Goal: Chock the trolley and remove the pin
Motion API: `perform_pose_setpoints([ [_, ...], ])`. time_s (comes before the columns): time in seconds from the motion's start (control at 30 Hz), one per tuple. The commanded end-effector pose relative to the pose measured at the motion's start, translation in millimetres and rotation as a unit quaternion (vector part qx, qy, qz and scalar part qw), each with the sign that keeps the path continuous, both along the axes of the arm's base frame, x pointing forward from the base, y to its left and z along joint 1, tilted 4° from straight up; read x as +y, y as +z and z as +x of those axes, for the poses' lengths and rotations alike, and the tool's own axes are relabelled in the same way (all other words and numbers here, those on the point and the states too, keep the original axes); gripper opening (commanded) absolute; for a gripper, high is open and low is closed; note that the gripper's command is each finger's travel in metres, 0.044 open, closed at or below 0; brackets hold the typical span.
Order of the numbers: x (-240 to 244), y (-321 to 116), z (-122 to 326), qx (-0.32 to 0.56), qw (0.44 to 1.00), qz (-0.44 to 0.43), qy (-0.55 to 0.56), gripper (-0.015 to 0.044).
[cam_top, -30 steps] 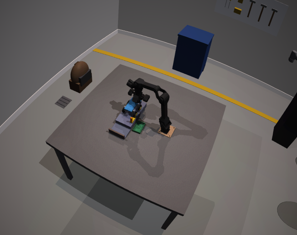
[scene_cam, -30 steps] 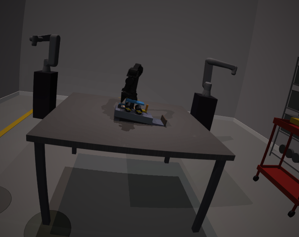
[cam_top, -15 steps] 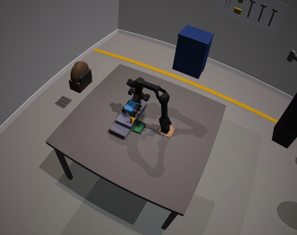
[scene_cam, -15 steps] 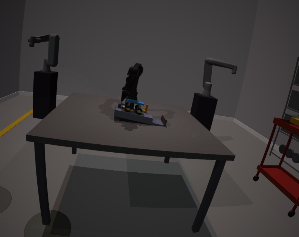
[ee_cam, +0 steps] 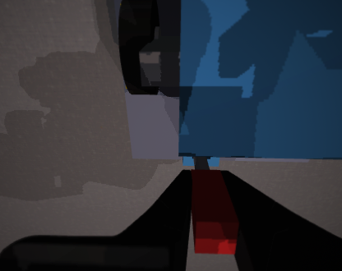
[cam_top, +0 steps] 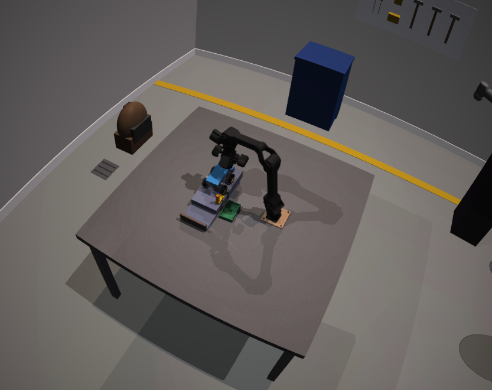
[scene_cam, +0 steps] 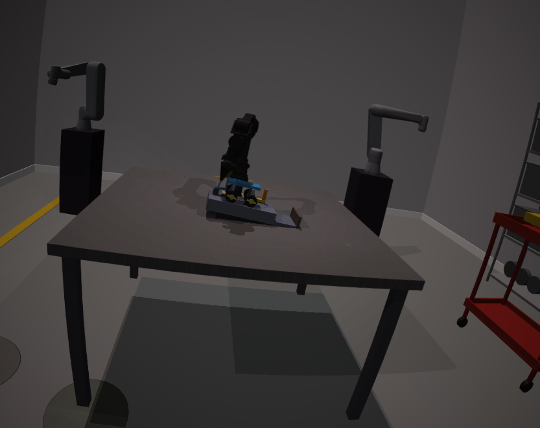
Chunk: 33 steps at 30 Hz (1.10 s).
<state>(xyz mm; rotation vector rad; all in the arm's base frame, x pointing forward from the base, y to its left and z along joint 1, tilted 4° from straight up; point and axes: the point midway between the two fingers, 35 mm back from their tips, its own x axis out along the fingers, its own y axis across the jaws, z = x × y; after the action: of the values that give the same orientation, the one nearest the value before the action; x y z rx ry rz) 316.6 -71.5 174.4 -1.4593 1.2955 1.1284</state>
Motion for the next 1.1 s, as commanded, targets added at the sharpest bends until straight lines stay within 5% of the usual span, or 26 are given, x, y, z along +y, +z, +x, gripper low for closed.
perform_pose_setpoints([
  [0.0, 0, 5, 0, -0.002, 1.000, -0.003, -0.002, 0.0000],
  [1.07, -9, 23, 1, -0.002, 1.000, -0.004, -0.002, 0.0000],
])
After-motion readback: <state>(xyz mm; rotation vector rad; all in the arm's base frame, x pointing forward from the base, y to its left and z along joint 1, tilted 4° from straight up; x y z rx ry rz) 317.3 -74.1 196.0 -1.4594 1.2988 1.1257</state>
